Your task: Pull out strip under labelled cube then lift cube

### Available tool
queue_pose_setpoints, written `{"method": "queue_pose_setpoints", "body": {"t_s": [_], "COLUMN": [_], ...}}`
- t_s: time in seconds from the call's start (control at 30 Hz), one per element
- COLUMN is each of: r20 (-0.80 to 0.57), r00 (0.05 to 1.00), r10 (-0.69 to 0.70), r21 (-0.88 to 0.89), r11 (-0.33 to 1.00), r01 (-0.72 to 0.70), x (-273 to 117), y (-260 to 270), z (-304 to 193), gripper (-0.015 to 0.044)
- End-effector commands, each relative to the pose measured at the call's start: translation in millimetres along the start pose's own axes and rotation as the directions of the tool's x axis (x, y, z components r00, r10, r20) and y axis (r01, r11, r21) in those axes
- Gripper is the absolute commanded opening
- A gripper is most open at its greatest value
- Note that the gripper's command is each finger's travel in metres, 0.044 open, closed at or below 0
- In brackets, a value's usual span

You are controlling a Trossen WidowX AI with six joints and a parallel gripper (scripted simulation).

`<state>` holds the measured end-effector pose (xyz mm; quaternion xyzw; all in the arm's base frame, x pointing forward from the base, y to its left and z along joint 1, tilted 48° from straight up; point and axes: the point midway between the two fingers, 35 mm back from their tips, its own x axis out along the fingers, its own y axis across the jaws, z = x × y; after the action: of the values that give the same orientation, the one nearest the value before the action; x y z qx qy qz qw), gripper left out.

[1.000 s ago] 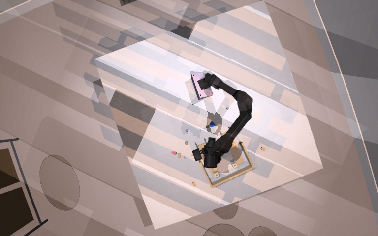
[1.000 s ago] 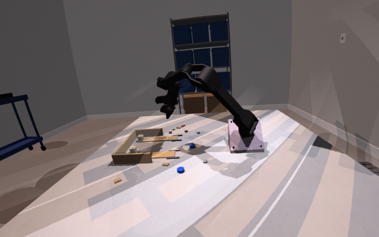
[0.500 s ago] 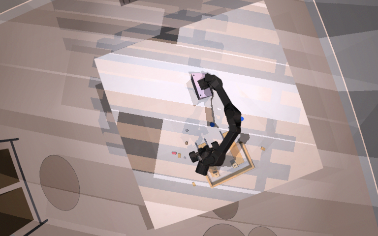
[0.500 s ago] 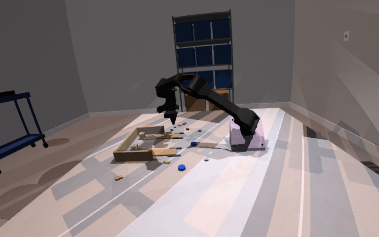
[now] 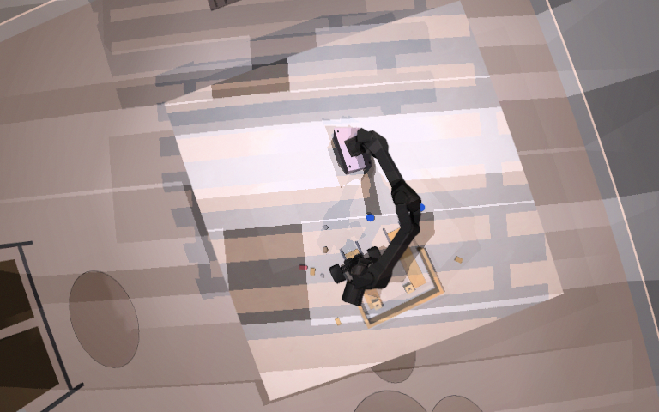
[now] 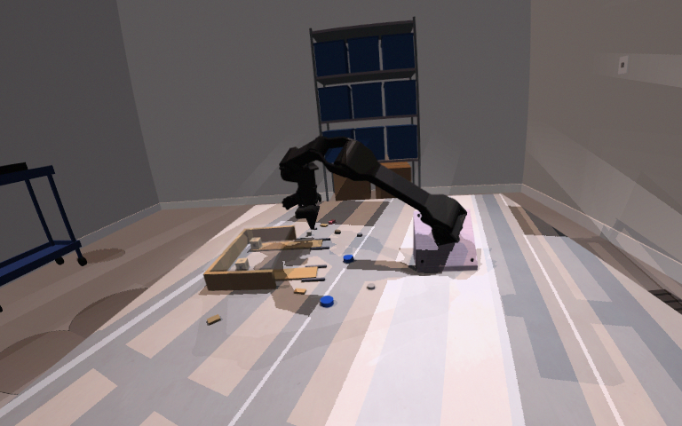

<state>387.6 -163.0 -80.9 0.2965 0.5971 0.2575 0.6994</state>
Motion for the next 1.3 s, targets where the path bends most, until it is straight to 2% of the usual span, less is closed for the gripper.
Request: {"method": "queue_pose_setpoints", "body": {"t_s": [0.0, 0.83, 1.27], "r20": [-0.005, -0.005, -0.005], "r00": [1.000, 1.000, 1.000], "r10": [0.007, 0.010, 0.010], "r21": [0.006, 0.006, 0.006], "r11": [1.000, 1.000, 1.000], "r01": [-0.007, -0.010, -0.010], "x": [10, 51, 52], "y": [1, 4, 4], "z": [-1, 1, 1], "gripper": [0.0000, 0.0000, 0.0000]}}
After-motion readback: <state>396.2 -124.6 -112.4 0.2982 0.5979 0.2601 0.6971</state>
